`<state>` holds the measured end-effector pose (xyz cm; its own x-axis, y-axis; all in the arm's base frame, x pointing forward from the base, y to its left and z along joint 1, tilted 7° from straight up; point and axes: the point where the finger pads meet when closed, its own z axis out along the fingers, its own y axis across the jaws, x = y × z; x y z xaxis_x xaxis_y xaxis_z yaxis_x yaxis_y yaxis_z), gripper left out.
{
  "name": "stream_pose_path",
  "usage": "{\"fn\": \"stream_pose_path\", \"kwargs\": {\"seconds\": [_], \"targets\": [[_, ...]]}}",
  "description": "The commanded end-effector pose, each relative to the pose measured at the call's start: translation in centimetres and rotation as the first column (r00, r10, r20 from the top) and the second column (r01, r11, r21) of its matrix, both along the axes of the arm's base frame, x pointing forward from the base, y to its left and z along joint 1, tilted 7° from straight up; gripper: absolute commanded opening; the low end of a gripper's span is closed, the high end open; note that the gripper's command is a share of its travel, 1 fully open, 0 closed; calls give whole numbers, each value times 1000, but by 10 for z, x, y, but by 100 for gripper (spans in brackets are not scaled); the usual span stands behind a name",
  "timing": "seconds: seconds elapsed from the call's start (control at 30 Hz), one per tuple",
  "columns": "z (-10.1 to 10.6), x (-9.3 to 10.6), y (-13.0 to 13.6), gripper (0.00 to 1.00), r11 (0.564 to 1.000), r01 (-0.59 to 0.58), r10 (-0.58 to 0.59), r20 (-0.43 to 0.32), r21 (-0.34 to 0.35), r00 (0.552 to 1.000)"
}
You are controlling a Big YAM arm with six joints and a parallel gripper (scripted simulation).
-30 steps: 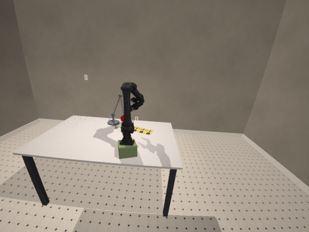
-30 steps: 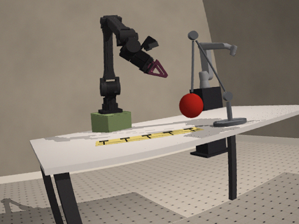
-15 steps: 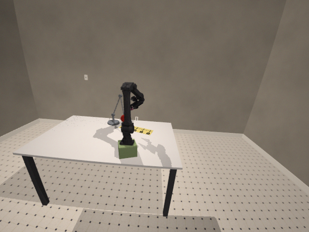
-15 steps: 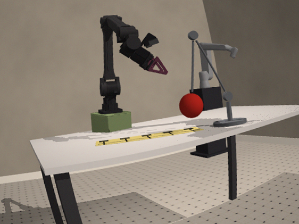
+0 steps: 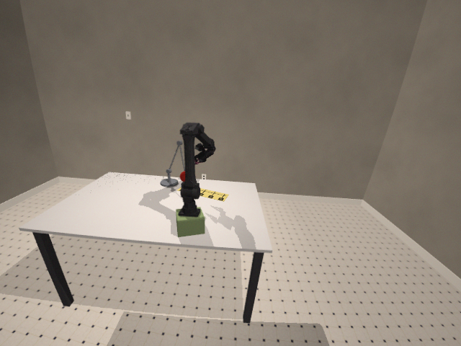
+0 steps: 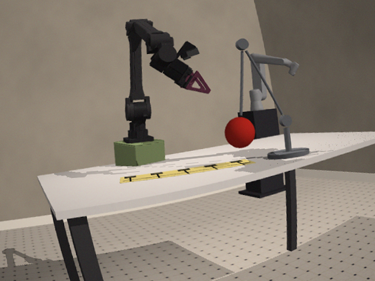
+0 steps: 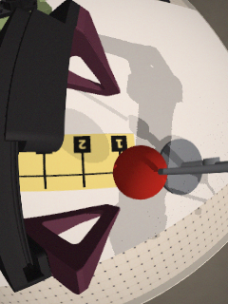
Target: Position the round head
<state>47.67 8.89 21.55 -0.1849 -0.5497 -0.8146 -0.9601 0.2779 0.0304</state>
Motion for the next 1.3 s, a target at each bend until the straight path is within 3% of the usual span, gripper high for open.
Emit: {"fn": "stream_pose_path", "kwargs": {"seconds": [0.0,0.93,1.27], "targets": [[4,1,0,100,1000,0,0,12,0,1000],[5,1,0,100,1000,0,0,11,-1,1000],[29,17,8,100,999,-18,21,85,-37,996]]}}
